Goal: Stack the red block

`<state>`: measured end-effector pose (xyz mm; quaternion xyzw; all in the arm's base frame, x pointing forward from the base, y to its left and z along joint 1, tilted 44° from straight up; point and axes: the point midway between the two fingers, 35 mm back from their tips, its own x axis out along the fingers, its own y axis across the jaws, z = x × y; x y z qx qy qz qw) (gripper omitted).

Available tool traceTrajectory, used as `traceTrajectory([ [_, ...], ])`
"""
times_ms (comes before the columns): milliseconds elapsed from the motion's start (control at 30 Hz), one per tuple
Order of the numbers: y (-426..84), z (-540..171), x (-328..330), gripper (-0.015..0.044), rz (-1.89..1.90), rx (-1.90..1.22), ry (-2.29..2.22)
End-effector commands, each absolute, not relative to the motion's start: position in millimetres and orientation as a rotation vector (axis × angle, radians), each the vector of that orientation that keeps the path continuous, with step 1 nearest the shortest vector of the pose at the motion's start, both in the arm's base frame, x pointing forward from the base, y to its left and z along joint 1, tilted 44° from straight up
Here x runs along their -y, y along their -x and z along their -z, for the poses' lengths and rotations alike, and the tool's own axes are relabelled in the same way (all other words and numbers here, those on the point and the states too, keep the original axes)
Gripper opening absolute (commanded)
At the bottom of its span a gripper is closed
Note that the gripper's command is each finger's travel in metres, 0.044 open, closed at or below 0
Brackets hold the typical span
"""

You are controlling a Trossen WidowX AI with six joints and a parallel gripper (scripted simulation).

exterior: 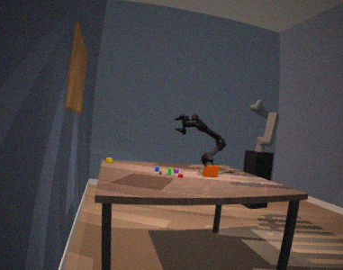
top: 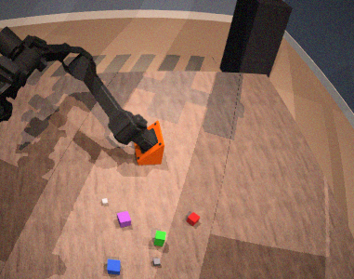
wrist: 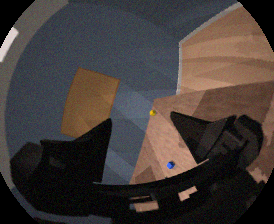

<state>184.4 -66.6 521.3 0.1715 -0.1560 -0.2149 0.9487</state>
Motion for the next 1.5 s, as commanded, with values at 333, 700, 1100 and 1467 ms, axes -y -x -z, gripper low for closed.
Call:
traceTrajectory([
  [333, -317, -399, 22, 0.0440, 0.396, -0.229, -0.145],
  [700, -367, -288, -20, 0.0440, 0.341, -0.614, 0.058],
  [1100, -373, -167, -61, 0.0440, 0.272, -1.009, 0.327],
  [1467, -344, -70, -84, 0.0440, 0.210, -1.343, 0.615],
])
